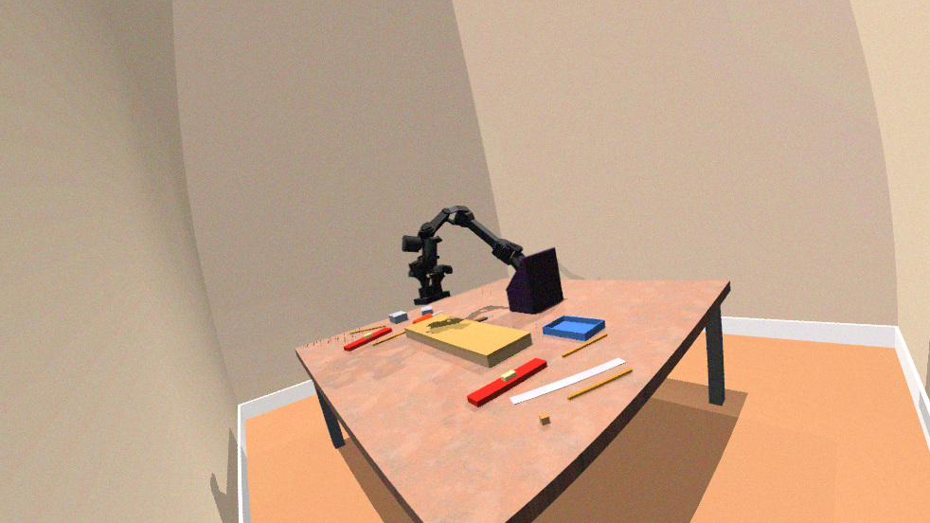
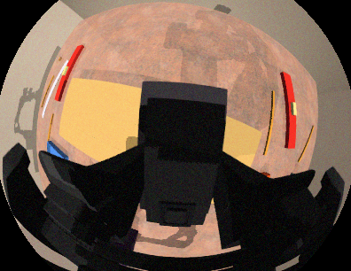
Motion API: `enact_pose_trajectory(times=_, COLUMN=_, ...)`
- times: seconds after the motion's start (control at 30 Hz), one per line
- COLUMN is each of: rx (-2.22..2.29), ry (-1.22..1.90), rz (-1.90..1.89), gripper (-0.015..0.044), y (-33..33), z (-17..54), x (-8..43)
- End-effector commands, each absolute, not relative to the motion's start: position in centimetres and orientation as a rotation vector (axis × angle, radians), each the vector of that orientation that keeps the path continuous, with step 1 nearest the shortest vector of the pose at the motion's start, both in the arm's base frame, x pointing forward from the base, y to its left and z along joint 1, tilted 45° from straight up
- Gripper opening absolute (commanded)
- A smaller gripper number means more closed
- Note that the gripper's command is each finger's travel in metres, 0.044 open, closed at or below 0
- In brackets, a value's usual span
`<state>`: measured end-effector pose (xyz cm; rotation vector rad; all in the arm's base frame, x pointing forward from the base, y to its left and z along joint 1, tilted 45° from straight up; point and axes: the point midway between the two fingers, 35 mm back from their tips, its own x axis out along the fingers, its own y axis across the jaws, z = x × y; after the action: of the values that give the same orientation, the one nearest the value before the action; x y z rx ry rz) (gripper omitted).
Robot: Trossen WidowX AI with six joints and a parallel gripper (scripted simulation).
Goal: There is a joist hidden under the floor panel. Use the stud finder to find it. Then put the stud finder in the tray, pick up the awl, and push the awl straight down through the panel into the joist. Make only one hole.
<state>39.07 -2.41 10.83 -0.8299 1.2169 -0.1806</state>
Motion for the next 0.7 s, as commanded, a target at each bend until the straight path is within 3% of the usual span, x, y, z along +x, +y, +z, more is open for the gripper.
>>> enact_pose_trajectory(times=0.0, rx=-0.861, ry=1.225, rz=-0.097, gripper=0.0, y=0.4, z=8.9, x=39.4)
enact_pose_trajectory(times=0.67, rx=-1.1, ry=1.316, rz=0.356, gripper=0.0, y=14.7, z=-3.3, x=35.2)
